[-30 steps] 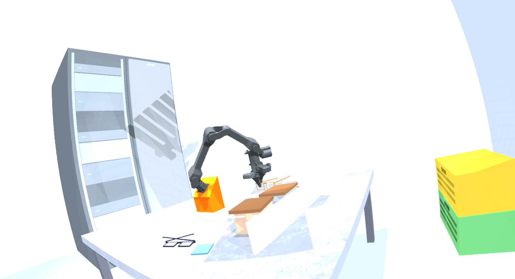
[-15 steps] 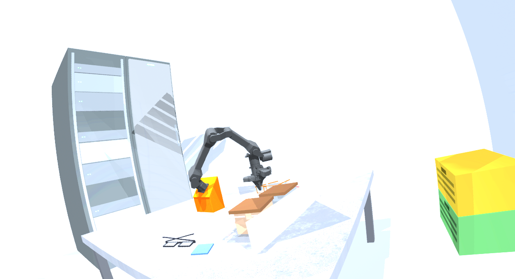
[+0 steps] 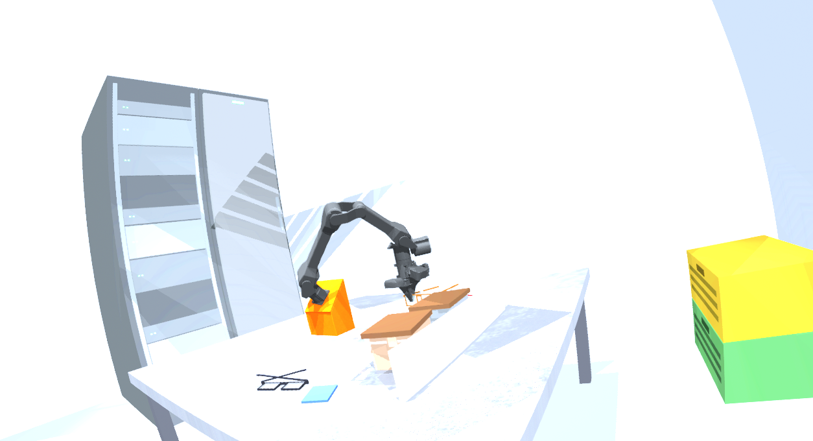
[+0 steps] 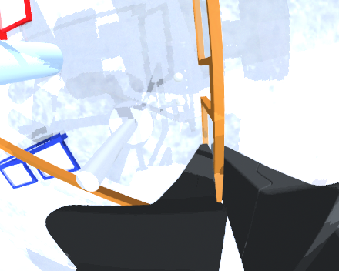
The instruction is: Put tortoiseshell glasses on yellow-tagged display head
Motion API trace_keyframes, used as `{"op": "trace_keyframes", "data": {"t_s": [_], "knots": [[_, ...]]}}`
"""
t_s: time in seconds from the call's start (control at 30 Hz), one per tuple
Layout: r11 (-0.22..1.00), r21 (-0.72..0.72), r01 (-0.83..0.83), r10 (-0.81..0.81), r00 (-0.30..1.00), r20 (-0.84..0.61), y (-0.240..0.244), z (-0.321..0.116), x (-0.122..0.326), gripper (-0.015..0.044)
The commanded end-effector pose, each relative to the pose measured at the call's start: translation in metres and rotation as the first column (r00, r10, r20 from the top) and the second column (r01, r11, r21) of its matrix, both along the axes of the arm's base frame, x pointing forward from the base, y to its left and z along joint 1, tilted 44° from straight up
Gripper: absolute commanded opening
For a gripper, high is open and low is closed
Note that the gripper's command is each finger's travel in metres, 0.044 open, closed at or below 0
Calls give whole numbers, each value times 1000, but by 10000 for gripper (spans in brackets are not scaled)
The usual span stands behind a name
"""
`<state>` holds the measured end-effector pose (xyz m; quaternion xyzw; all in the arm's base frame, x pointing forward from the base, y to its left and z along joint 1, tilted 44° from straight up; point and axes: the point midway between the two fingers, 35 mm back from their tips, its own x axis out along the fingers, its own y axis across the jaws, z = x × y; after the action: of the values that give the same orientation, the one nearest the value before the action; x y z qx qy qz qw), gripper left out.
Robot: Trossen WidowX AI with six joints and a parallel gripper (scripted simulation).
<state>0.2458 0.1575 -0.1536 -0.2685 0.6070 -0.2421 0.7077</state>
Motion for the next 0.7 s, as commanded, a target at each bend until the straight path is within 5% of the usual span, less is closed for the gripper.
{"op": "trace_keyframes", "data": {"t_s": [0.0, 0.67], "knots": [[1000, -3, -2, 2, 1000, 4, -2, 3, 5, 0], [1000, -4, -2, 2, 1000, 5, -5, 9, 20, 0]]}}
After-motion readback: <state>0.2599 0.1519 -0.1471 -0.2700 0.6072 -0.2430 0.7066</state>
